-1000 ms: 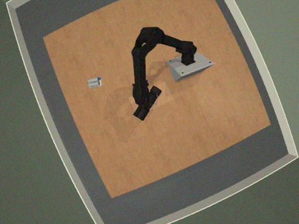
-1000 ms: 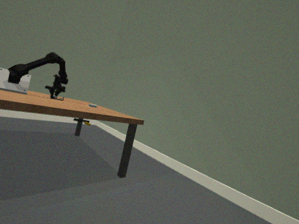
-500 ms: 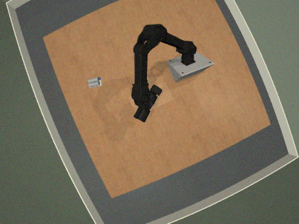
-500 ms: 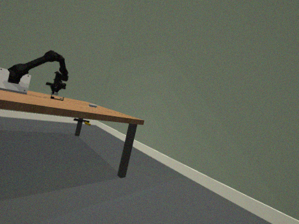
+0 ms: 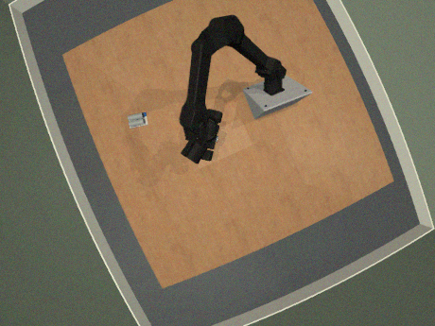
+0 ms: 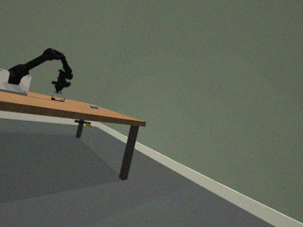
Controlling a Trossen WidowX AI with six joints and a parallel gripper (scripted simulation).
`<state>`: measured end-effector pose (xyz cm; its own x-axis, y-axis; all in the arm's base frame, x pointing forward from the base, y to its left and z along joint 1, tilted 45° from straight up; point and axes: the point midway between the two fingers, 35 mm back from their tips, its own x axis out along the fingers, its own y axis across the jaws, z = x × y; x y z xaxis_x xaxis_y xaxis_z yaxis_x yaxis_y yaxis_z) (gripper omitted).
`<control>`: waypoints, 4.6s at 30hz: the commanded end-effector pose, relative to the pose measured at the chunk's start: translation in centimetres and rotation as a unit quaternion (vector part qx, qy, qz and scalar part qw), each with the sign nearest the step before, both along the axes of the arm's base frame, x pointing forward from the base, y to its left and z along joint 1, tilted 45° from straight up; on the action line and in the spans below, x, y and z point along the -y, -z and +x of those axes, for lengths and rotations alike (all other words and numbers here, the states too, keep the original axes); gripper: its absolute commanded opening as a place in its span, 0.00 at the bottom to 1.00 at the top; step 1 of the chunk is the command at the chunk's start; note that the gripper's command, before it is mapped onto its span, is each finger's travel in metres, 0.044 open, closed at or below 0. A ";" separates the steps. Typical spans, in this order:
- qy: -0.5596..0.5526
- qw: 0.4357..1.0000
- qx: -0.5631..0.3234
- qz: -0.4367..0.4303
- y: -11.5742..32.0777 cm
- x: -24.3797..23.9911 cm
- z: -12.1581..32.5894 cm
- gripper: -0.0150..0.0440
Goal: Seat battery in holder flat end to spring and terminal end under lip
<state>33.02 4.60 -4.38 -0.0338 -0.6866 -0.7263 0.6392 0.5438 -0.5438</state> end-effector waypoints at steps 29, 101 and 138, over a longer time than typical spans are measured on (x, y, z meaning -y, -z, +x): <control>-0.105 0.962 -0.243 0.058 -3.4 6.9 -1.5 0.40; -0.005 0.938 -0.327 0.119 -2.1 9.0 0.5 0.40; -0.021 0.942 -0.317 0.111 -1.9 9.2 1.6 0.40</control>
